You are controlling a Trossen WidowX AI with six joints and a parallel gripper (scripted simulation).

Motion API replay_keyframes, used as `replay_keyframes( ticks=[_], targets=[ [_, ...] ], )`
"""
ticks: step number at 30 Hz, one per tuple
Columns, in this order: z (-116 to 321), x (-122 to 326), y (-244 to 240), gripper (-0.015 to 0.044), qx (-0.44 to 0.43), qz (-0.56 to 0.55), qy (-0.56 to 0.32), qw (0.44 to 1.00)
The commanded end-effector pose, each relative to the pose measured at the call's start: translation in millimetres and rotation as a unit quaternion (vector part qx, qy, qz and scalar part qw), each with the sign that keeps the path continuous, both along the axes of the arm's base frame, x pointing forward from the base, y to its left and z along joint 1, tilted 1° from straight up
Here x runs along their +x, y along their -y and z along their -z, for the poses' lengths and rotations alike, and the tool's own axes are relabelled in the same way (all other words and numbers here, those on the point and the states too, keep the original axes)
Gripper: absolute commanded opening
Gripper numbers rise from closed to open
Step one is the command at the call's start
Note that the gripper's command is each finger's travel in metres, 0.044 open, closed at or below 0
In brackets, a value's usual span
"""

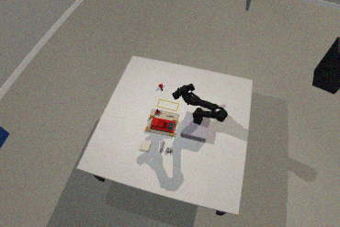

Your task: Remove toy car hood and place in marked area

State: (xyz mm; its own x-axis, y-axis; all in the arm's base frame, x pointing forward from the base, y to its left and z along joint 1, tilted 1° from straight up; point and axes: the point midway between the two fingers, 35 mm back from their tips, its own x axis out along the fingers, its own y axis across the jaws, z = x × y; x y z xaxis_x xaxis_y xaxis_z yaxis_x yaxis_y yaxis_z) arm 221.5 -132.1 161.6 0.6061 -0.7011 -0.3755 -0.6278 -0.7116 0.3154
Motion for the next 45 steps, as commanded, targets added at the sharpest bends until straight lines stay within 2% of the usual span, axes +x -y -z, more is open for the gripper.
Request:
replay_keyframes(
  ticks=[1, 4, 8, 11, 16, 22, 27, 35, 42, 45],
  targets=[
    [0.1, 1.1, -0.8, 0.0246, -0.003, -0.005, -0.006, 1.000],
    [2.0, 15.8, -13.4, 0.0325, -0.042, -0.077, -0.096, 0.992],
    [7.0, 39.2, -37.9, 0.0430, -0.116, -0.209, -0.235, 0.942],
    [12.2, 54.5, -58.2, 0.0440, -0.173, -0.308, -0.323, 0.878],
    [23.3, 74.7, -94.7, 0.0440, -0.266, -0.464, -0.431, 0.726],
    [39.6, 91.2, -141.3, 0.0440, -0.373, -0.614, -0.496, 0.488],
    [53.9, 98.3, -180.7, 0.0440, -0.440, -0.700, -0.492, 0.272],
    [71.4, 97.5, -230.3, 0.0440, -0.489, -0.764, -0.421, 0.006],
    [87.9, 88.5, -274.0, 0.0440, -0.507, -0.775, -0.307, -0.220],
    [94.3, 83.2, -290.1, 0.0440, -0.507, -0.768, -0.253, -0.300]
  ],
)
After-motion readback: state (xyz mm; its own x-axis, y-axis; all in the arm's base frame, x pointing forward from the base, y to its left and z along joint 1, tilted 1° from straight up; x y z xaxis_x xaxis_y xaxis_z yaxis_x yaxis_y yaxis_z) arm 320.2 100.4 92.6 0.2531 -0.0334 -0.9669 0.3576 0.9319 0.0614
